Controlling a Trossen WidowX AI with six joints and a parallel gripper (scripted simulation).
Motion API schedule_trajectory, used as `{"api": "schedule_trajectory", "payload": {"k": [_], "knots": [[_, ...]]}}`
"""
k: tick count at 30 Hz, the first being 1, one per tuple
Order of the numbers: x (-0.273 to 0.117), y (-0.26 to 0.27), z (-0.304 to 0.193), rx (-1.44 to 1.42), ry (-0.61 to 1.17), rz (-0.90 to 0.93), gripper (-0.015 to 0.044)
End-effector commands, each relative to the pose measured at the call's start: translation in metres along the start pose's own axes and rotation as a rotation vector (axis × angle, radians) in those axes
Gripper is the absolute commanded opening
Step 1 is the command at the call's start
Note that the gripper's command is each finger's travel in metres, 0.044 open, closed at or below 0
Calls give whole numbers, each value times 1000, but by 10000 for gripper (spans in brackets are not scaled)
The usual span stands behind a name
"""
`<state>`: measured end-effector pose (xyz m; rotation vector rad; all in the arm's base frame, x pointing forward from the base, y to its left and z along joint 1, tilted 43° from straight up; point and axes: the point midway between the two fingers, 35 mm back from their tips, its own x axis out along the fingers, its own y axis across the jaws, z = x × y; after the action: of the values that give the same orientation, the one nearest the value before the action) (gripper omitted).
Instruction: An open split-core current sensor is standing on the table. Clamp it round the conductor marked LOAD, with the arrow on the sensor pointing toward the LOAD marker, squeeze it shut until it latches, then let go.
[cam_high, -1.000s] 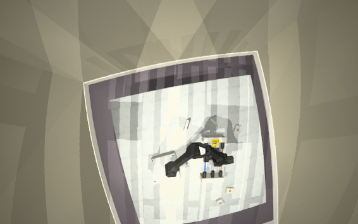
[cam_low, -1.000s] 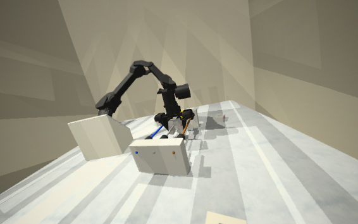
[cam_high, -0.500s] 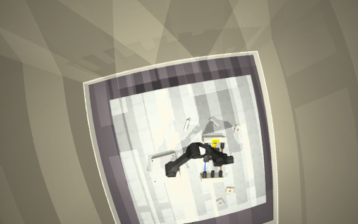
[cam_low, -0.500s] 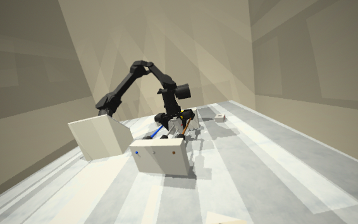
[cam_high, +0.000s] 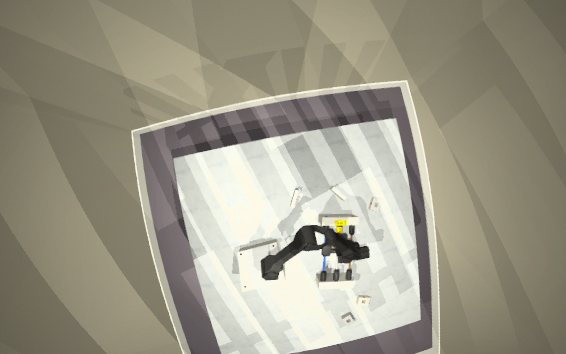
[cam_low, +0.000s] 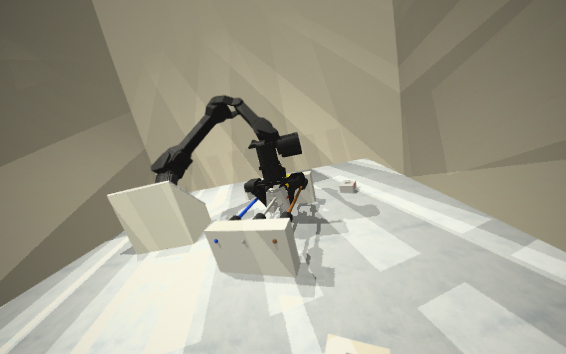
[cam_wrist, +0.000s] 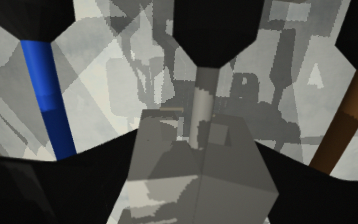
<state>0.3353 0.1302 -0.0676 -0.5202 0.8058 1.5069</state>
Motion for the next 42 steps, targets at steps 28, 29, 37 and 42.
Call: {"api": "schedule_trajectory", "payload": {"k": [28,29,37,42], "knots": [[-17,0,0,4,-4,2,0],[-17,0,0,4,-4,2,0],[-17,0,0,4,-4,2,0],[-17,0,0,4,-4,2,0]]}}
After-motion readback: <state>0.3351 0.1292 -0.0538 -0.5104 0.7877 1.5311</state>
